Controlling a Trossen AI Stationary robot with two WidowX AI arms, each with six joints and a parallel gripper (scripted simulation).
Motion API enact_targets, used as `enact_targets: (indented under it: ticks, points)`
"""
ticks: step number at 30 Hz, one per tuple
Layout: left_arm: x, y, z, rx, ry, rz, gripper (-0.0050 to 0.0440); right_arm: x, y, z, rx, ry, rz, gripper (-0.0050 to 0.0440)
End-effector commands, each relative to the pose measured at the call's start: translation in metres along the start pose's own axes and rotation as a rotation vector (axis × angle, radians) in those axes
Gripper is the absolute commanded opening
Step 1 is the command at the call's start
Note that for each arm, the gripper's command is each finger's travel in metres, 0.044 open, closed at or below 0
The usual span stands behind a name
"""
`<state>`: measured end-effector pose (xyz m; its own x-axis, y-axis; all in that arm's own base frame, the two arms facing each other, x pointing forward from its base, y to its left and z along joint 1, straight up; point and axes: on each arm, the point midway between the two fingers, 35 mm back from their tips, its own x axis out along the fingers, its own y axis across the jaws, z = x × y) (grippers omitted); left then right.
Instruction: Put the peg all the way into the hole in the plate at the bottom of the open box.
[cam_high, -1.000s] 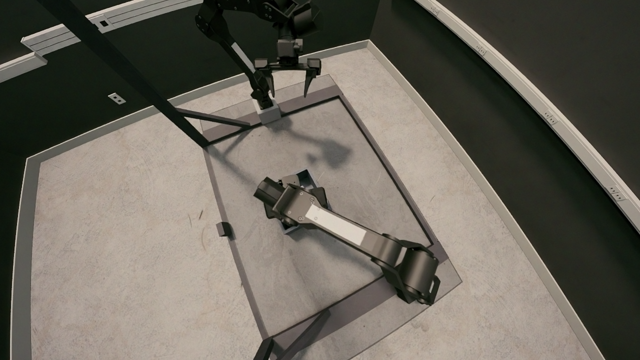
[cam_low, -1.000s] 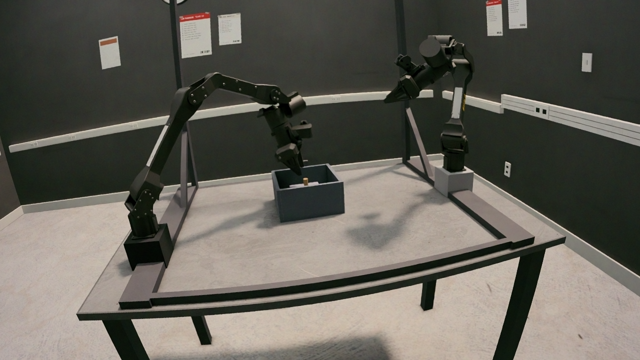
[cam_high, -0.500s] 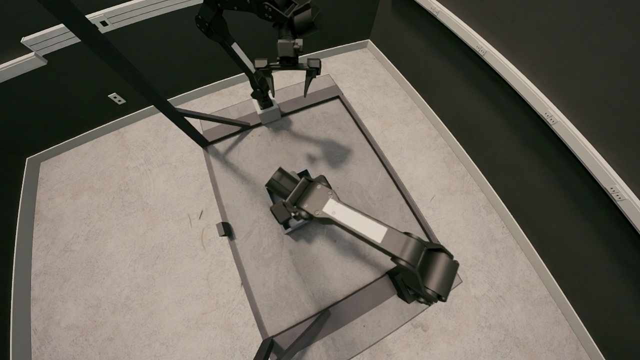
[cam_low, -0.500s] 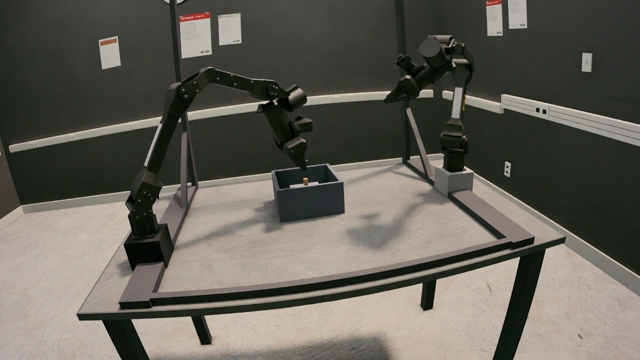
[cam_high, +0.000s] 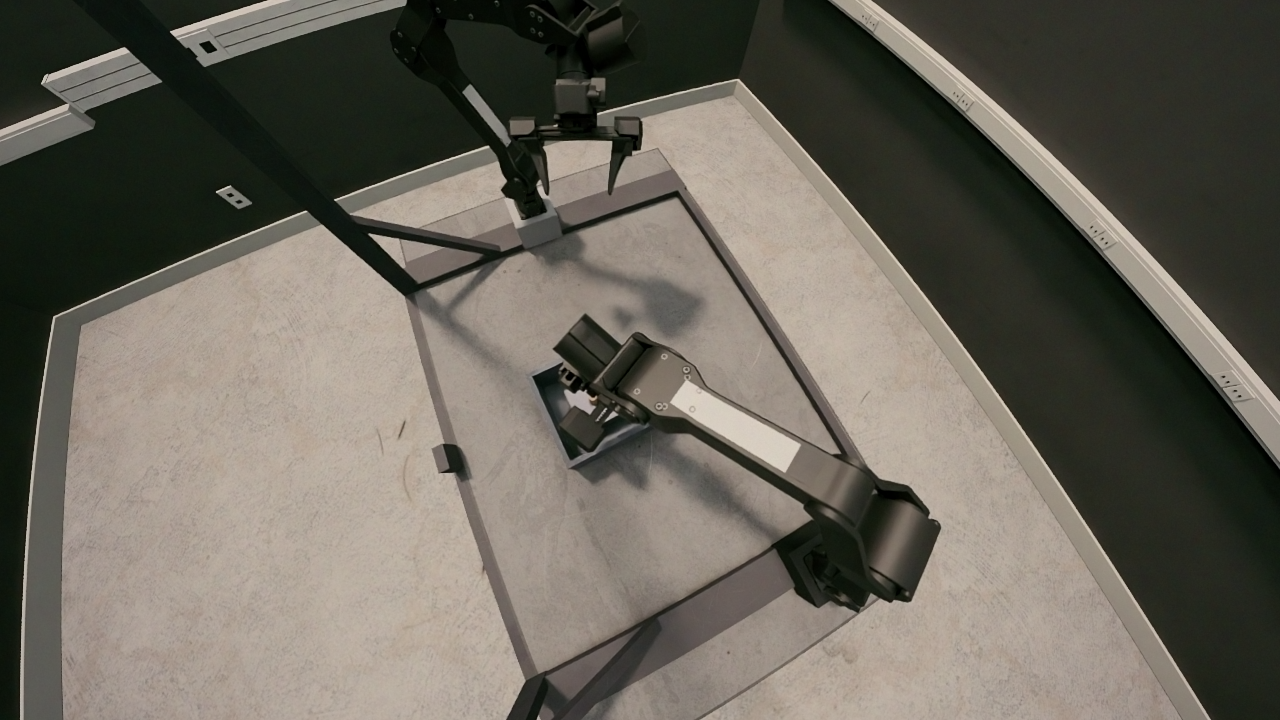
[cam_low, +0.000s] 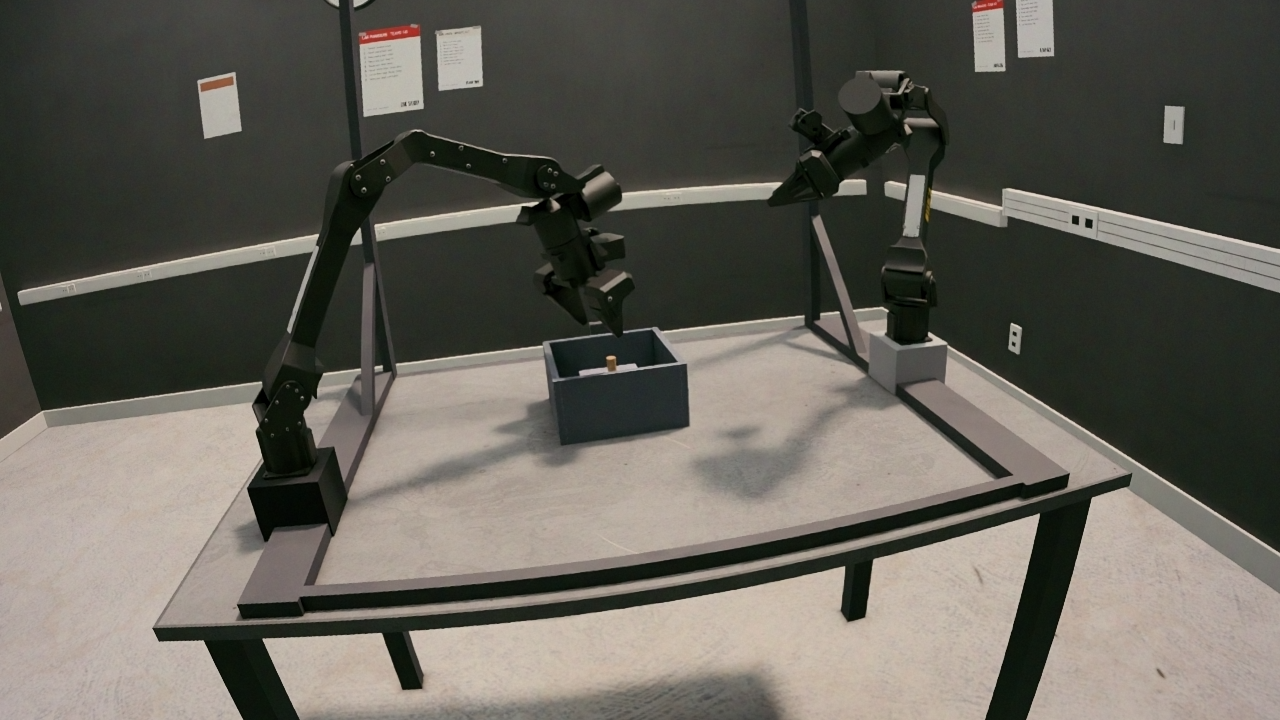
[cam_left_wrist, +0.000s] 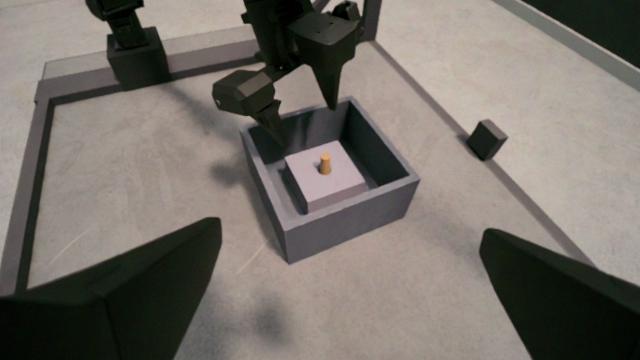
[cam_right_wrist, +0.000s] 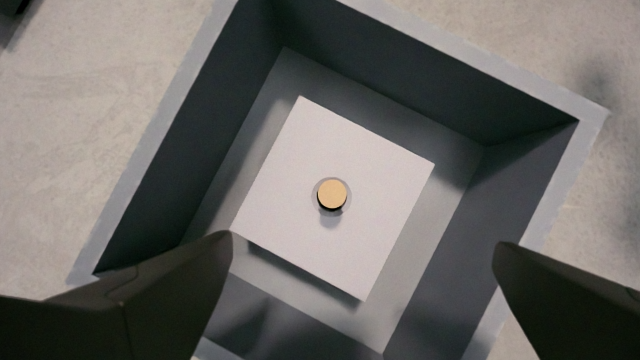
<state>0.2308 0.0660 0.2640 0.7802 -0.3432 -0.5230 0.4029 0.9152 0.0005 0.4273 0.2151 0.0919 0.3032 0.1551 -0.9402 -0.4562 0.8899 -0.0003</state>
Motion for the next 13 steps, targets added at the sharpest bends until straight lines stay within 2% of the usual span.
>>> enact_targets:
  ticks: [1,13]
  points:
    - [-0.0023,0.0001,0.0035,0.011,-0.006,0.007,0.044,-0.0111,0.0012,0.007,-0.016,-0.033,0.008,0.044]
    - [-0.0023,0.0001,0.0035,0.011,-0.006,0.007,0.044,-0.0112,0.0006,0.0071,-0.012,-0.033,0.004,0.044]
